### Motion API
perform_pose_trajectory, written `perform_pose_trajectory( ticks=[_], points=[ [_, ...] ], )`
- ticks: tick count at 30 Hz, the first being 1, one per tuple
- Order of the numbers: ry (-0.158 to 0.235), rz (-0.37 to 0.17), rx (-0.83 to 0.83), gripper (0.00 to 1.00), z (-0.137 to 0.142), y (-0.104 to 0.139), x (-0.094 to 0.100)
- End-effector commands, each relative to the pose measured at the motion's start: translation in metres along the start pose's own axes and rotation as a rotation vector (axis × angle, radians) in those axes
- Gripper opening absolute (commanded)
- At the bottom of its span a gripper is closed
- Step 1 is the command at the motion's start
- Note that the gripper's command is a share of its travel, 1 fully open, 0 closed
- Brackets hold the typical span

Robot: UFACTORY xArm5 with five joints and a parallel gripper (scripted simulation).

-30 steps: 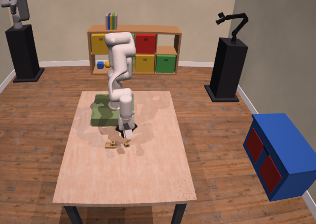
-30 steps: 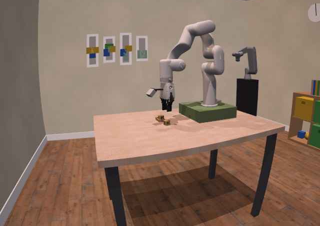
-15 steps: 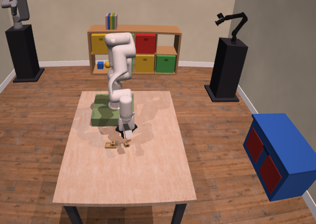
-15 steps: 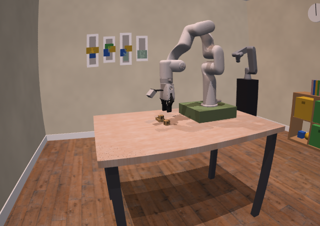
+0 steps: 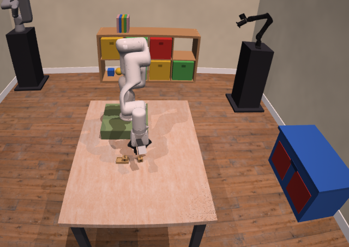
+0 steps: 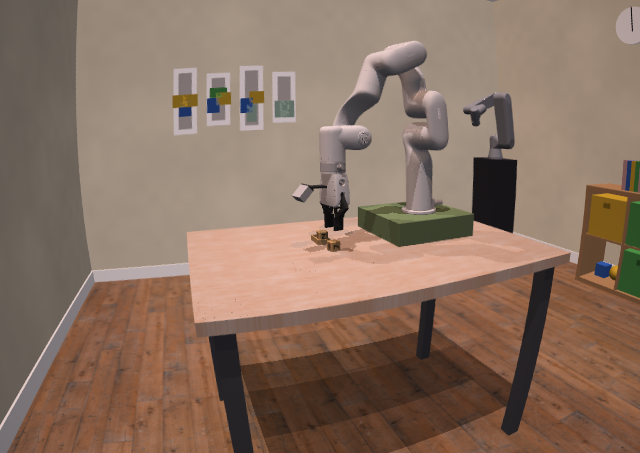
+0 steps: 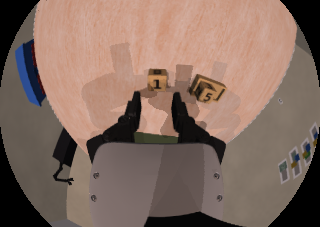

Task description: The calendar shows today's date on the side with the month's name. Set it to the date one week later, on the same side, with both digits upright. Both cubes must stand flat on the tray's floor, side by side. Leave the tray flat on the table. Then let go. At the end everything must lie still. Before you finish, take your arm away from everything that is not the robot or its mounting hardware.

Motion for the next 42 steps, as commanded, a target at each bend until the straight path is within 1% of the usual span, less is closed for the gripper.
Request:
perform_pose_trajectory(
  ticks=[1, 6, 21, 42],
  points=[
    [0.000, 0.003, 0.000, 0.47, 0.000, -0.001, -0.006],
    [0.000, 0.003, 0.000, 0.47, 0.000, -0.001, -0.013],
    [0.000, 0.003, 0.000, 0.47, 0.001, -0.001, -0.027],
    [0.000, 0.003, 0.000, 0.47, 0.001, -0.001, -0.029]
  ],
)
Point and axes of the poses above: the point where the finger pads meet when closed, its own x axis back along the fingers, its own z axis across the jaws, y = z × x, the point moved 2 cm from there along x, back along the fingers, and after that the axes turned 8 degrees about x, right-handed, at the moved point
